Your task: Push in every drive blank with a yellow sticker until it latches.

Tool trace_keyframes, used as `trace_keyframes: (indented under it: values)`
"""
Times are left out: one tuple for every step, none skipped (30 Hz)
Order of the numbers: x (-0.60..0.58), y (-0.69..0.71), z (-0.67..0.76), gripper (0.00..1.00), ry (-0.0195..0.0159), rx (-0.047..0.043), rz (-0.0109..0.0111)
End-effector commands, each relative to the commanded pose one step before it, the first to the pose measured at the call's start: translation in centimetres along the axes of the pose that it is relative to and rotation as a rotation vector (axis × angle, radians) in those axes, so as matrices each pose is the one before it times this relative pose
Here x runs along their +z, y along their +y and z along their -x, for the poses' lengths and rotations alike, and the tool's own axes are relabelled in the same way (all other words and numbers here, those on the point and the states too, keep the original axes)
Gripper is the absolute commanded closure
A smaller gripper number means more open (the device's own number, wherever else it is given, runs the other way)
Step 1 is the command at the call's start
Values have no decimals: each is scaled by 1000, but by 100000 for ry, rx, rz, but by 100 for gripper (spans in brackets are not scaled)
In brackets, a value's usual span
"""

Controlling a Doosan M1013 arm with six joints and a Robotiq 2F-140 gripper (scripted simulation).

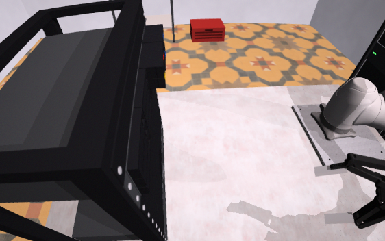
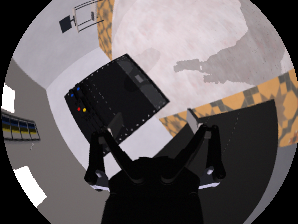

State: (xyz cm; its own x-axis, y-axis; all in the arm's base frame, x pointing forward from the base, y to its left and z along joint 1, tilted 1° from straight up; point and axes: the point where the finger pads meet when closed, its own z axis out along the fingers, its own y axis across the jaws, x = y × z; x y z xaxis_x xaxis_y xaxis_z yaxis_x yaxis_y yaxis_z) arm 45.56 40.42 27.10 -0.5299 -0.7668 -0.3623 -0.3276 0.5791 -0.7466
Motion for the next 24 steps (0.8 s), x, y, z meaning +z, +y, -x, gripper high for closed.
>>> trace_keyframes:
  values:
    - [-1, -5, -1, 0, 3, 2, 11]
    - [0, 0, 0, 0, 0, 0, 0]
    - [0, 0, 0, 0, 0, 0, 0]
    - [0, 0, 0, 0, 0, 0, 0]
    - [0, 0, 0, 0, 0, 0, 0]
    - [0, 0, 0, 0, 0, 0, 0]
    - [1, -2, 1, 0, -2, 1, -2]
    - [6, -12, 4, 0, -17, 6, -14]
    - [17, -31, 10, 0, -44, 16, -36]
    - [32, -58, 20, 0, -83, 31, -68]
    - [51, -93, 31, 0, -134, 50, -109]
    - [74, -135, 45, 0, -194, 71, -158]
    - [100, -183, 61, 0, -262, 95, -215]
    - [130, -236, 77, 0, -338, 121, -277]
    - [161, -293, 95, 0, -420, 147, -345]
    - [194, -354, 112, 0, -508, 174, -418]
    - [229, -418, 130, 0, -599, 199, -495]
    - [266, -483, 146, 0, -694, 221, -575]
    - [302, -550, 161, 0, -791, 241, -657]
    - [339, -618, 174, 0, -888, 256, -740]
    - [376, -685, 184, 0, -986, 265, -824]
    - [0, 0, 0, 0, 0, 0, 0]
    - [0, 0, 0, 0, 0, 0, 0]
    - [412, -751, 191, 0, -1082, 268, -908]
